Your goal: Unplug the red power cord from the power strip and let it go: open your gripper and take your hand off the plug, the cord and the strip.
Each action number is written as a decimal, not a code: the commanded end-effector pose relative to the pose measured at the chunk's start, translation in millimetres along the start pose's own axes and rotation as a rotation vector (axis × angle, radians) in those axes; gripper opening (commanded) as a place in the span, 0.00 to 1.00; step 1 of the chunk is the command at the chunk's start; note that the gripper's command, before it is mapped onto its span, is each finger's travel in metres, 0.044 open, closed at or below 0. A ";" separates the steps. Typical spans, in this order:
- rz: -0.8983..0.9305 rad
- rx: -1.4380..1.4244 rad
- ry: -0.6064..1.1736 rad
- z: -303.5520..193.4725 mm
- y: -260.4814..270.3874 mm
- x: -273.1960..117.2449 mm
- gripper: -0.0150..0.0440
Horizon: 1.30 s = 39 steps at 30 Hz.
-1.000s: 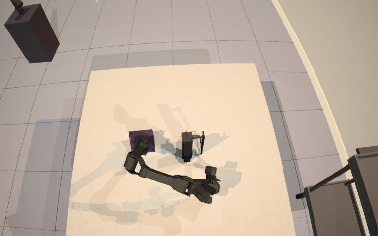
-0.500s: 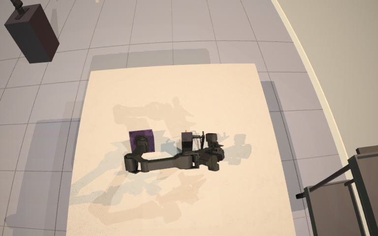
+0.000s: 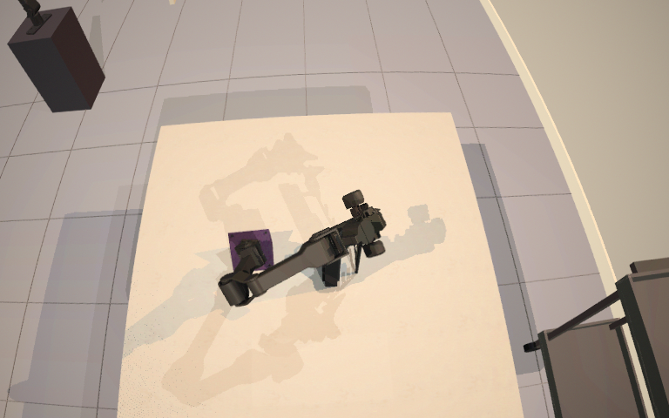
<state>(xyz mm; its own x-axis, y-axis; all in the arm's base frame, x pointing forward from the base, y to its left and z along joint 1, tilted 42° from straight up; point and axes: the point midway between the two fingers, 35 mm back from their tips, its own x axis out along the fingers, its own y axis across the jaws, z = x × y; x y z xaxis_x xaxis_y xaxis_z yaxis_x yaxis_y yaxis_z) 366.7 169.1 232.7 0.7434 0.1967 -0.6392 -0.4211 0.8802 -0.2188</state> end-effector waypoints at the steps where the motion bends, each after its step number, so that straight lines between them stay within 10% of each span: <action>1: 0.036 -0.219 0.145 -28.5 31.0 24.7 0.53; 19: 0.223 -1.265 1.182 -222.5 40.4 35.9 0.53; 39: 0.227 -1.278 1.196 -220.8 27.2 26.9 0.53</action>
<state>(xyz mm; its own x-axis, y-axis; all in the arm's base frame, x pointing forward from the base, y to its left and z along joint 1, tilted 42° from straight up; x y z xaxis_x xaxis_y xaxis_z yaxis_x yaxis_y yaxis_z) 260.7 106.8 41.3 0.1060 -0.6561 -0.7472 -0.9941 -0.0858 -0.0658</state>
